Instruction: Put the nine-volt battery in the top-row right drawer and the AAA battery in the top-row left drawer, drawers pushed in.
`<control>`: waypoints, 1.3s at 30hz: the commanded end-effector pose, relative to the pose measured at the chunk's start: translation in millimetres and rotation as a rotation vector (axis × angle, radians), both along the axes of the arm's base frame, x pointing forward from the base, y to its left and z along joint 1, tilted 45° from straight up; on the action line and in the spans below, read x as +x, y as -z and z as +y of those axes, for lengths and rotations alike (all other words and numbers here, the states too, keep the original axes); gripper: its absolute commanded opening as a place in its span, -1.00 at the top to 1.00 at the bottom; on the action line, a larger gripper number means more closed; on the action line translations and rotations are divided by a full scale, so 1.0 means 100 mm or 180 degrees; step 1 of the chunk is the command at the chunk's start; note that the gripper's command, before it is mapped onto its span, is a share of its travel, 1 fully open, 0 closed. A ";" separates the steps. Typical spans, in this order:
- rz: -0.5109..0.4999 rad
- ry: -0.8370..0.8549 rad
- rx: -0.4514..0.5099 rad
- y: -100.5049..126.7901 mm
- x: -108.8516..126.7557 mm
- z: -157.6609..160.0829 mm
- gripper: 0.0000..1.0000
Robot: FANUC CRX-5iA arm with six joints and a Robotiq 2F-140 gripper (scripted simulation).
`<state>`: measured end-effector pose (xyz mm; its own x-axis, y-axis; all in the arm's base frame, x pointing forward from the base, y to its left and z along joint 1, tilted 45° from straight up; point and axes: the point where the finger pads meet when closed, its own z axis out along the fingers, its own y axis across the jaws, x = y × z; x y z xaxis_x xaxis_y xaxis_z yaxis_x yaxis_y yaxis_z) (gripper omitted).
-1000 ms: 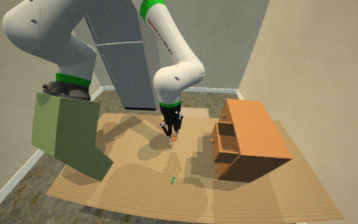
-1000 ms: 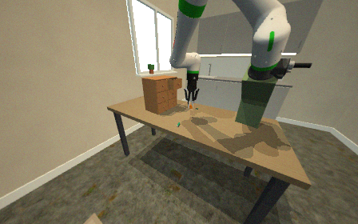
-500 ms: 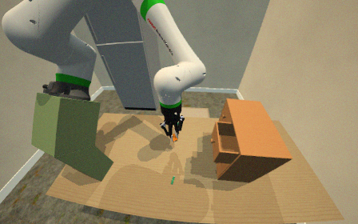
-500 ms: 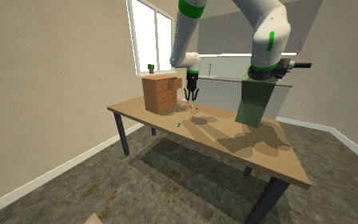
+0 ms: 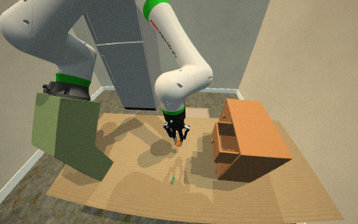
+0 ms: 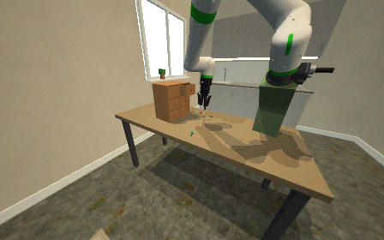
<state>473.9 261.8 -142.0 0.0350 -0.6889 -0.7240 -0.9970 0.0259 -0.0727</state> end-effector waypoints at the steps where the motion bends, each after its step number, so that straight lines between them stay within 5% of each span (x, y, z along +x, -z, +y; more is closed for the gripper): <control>1: 0.0666 0.0589 0.0005 0.08 0.15 -0.09 0.73; 11: 0.1680 0.1669 0.0146 0.20 0.33 -0.21 0.73; 13: 0.1680 0.1669 0.0146 0.20 0.33 -0.21 0.73; 14: 0.1987 0.1972 0.0179 0.20 0.34 -0.22 0.73; 28: 0.3431 0.3218 0.0152 0.19 0.35 -0.24 0.73; 39: 0.3512 0.3275 0.0126 0.12 0.35 -0.31 0.73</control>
<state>508.6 233.9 -157.1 -0.9946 -0.0514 -0.0903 -0.1000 0.7095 0.6975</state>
